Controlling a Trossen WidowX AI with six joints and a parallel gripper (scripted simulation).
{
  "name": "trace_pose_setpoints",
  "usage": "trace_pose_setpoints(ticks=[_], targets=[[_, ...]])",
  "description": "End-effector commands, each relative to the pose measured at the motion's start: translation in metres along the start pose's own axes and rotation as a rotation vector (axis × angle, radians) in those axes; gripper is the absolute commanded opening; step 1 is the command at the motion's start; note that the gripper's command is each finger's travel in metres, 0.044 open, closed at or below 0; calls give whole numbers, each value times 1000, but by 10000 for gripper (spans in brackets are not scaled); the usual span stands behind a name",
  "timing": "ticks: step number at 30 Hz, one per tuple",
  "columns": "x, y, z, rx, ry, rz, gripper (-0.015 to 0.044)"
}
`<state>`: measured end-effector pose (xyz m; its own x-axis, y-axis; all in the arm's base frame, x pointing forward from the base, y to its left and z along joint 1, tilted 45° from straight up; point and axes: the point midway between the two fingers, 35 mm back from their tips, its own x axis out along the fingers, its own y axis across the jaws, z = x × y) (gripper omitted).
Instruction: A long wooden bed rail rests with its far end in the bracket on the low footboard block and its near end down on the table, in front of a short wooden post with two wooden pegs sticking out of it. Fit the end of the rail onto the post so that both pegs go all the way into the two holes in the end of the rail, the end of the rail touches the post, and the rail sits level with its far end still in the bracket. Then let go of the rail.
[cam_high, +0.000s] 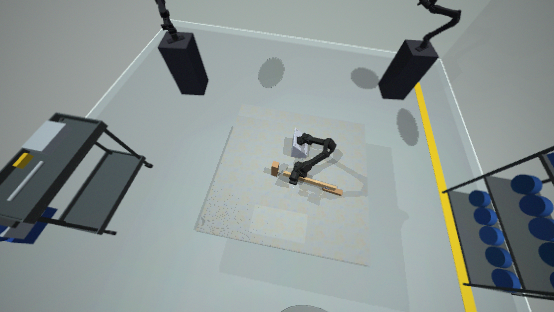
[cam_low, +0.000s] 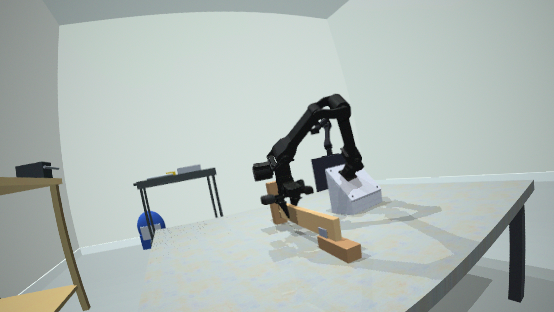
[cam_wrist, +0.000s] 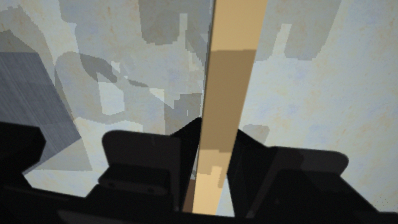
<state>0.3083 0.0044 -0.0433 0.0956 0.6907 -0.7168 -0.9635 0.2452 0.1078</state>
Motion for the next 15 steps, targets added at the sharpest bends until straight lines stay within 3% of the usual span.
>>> trace_pose_setpoints(ticks=[1,15], targets=[[0,0,0,7,-2,-2,0],[-3,2,0,7,-2,-2,0]])
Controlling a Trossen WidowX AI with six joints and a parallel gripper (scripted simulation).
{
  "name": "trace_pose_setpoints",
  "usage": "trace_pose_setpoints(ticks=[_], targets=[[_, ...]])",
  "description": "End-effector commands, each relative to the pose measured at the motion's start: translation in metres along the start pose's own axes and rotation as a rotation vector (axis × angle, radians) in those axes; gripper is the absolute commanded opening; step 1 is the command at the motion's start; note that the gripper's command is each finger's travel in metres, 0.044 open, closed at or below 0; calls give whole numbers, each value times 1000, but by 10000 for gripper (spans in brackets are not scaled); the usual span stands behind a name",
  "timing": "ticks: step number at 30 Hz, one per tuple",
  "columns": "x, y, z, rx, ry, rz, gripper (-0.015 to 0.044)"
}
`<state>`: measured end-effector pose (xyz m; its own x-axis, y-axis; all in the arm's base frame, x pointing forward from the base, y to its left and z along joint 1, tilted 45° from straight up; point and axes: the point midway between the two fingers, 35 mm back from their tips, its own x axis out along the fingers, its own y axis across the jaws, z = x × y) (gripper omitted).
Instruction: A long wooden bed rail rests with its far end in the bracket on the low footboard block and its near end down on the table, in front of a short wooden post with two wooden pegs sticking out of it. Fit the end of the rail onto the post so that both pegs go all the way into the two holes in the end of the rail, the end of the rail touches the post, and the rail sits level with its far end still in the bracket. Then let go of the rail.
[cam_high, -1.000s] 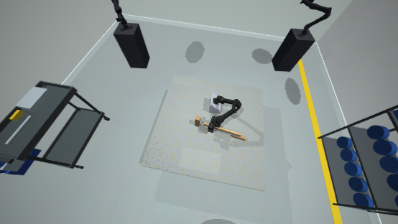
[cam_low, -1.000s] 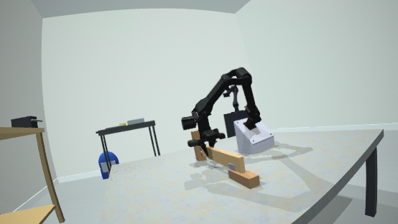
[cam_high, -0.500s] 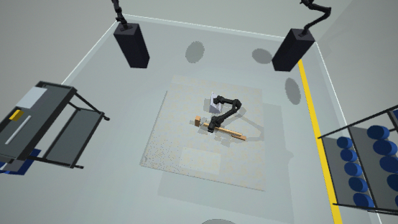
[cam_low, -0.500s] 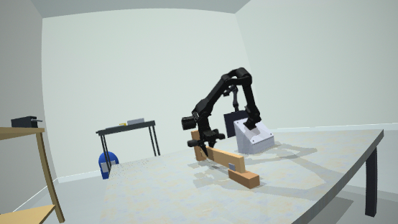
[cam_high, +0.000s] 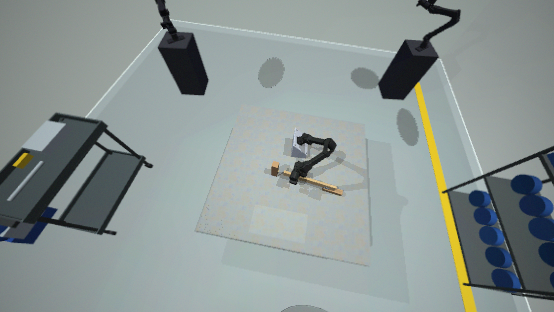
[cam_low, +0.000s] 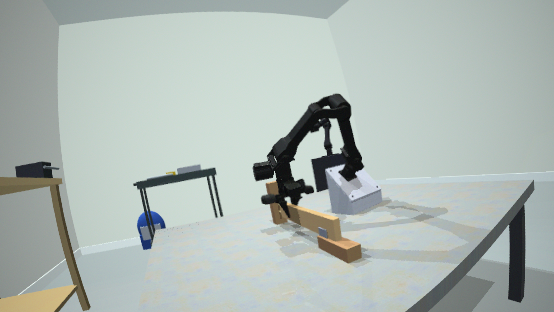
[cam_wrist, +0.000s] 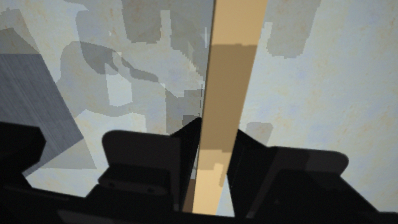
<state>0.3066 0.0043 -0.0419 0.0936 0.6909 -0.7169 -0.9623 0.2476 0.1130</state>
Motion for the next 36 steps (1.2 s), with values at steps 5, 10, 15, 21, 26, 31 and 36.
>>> trace_pose_setpoints(ticks=[5,10,15,21,26,31,36], targets=[[0,0,0,2,-3,-4,0],[1,0,0,2,-3,-4,0],[0,0,0,2,-3,-4,0],[0,1,0,2,-3,-4,0],[-1,1,0,2,-3,-4,0],[-1,1,-1,2,-3,-4,0],[0,1,-3,2,-3,-4,0]])
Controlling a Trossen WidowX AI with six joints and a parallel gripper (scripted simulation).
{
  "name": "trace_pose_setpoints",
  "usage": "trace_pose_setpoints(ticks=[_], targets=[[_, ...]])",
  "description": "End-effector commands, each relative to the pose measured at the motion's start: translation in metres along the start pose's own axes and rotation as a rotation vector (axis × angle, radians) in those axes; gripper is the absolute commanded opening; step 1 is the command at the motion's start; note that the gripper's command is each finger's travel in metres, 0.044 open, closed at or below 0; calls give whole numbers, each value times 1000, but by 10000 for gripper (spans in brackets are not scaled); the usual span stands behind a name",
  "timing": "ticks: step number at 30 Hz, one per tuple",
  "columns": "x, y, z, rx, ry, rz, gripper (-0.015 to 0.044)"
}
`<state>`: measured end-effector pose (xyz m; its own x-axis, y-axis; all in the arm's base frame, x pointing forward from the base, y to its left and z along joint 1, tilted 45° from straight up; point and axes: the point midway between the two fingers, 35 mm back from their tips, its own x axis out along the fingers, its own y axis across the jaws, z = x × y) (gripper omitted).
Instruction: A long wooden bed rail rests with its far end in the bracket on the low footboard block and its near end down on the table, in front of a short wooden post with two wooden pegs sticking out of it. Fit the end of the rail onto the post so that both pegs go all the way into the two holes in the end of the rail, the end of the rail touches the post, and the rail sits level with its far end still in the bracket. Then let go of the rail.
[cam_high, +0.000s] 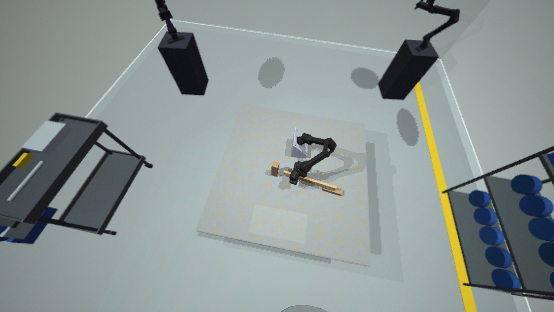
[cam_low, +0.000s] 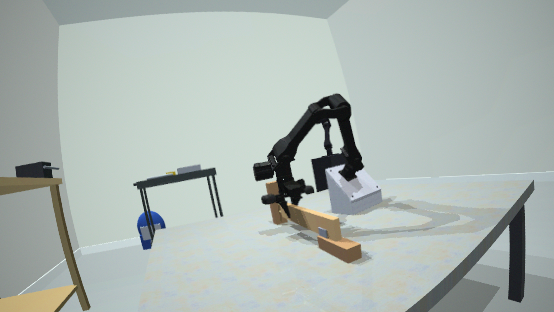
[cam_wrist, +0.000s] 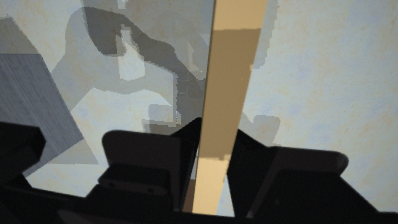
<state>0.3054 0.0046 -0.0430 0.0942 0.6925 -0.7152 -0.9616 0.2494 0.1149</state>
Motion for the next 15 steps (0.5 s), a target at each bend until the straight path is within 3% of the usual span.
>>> trace_pose_setpoints(ticks=[1,15], targets=[[-1,0,-2,-1,0,-4,0],[-1,-1,-7,-1,0,-4,0]])
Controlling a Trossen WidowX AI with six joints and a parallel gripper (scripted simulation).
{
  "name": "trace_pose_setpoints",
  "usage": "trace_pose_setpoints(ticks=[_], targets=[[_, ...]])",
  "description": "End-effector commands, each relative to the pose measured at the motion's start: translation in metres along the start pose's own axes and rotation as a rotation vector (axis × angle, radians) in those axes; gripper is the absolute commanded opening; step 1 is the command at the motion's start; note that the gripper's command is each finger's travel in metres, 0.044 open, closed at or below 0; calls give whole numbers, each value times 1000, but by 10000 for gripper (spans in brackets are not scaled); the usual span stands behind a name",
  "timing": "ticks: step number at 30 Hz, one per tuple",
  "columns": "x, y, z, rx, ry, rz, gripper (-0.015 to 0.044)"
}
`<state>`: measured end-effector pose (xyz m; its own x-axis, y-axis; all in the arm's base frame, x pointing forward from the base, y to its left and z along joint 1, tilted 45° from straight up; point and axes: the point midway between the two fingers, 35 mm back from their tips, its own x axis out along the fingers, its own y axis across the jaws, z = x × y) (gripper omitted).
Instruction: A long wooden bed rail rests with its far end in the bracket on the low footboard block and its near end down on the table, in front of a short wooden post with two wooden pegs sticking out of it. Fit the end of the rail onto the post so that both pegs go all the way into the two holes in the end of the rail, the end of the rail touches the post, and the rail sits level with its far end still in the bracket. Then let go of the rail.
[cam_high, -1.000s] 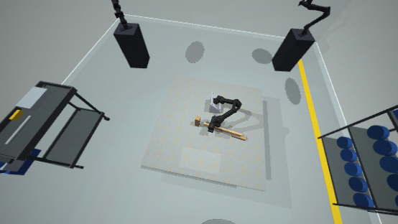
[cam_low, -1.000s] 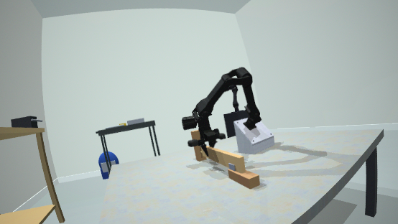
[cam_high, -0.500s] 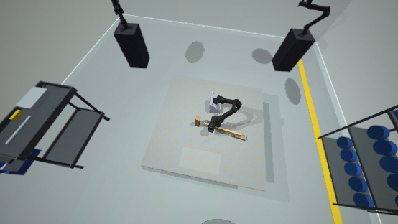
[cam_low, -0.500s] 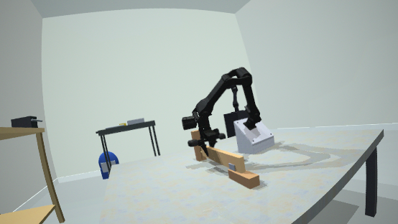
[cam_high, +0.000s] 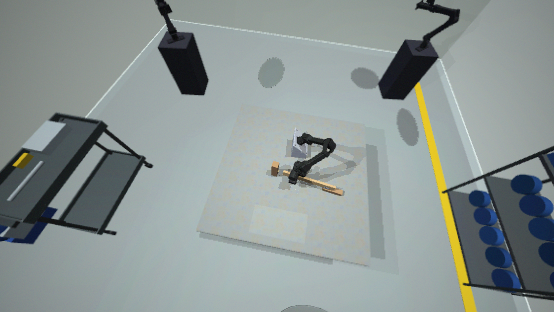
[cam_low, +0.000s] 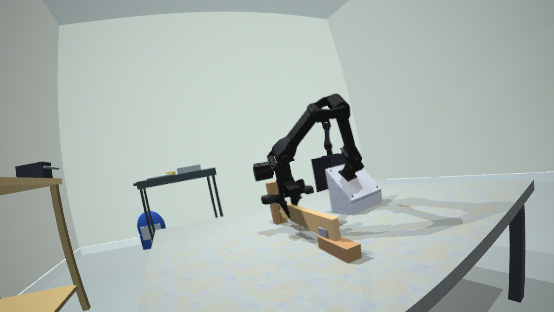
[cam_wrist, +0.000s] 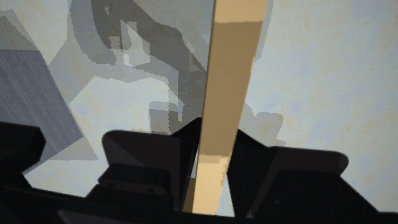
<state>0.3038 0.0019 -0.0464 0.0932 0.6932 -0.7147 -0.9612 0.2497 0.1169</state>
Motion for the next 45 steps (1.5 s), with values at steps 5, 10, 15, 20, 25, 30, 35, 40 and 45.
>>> trace_pose_setpoints(ticks=[5,10,15,20,25,30,35,40,45], targets=[[-2,-1,-4,-3,1,-5,0],[-3,-1,-5,-3,1,-5,0],[-3,-2,-7,-3,1,-5,0],[-3,-2,-8,-3,1,-5,0],[-3,-2,-10,-3,1,-5,0],[-3,-2,-11,-3,1,-5,0],[-2,-2,-13,-3,1,-5,0],[-2,-3,-14,-3,1,-5,0],[-2,-3,-16,-3,1,-5,0]])
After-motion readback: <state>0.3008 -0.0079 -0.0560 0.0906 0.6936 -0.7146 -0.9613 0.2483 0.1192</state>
